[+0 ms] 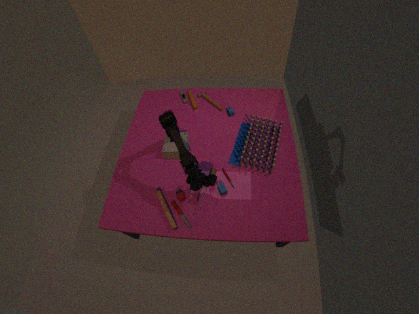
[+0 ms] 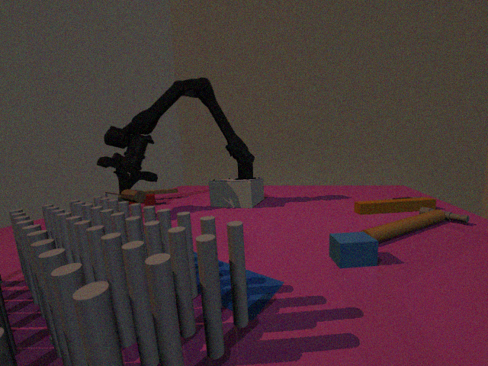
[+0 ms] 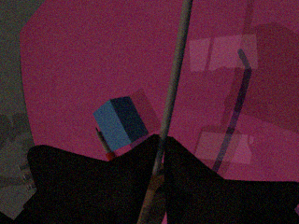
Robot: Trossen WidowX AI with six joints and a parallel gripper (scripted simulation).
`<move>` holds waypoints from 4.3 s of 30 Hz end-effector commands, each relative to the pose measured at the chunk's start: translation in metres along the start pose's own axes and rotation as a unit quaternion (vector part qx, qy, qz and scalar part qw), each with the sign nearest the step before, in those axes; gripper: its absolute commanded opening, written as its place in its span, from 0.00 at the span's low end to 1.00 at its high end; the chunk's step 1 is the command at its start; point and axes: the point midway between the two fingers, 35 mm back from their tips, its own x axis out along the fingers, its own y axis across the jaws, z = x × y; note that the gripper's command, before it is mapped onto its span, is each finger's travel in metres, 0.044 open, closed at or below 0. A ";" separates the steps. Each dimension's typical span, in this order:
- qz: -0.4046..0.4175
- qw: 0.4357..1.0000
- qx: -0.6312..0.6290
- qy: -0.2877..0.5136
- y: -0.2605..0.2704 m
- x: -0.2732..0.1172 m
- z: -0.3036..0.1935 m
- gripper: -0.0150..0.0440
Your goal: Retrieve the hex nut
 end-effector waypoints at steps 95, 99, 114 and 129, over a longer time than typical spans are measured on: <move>0.027 1.000 0.000 -0.002 -0.025 0.051 -0.021 1.00; 0.032 0.999 -0.006 -0.004 -0.010 0.022 -0.019 1.00; 0.034 0.999 0.000 -0.001 0.006 -0.011 -0.021 1.00; 0.031 0.999 -0.009 -0.002 0.006 -0.010 -0.022 1.00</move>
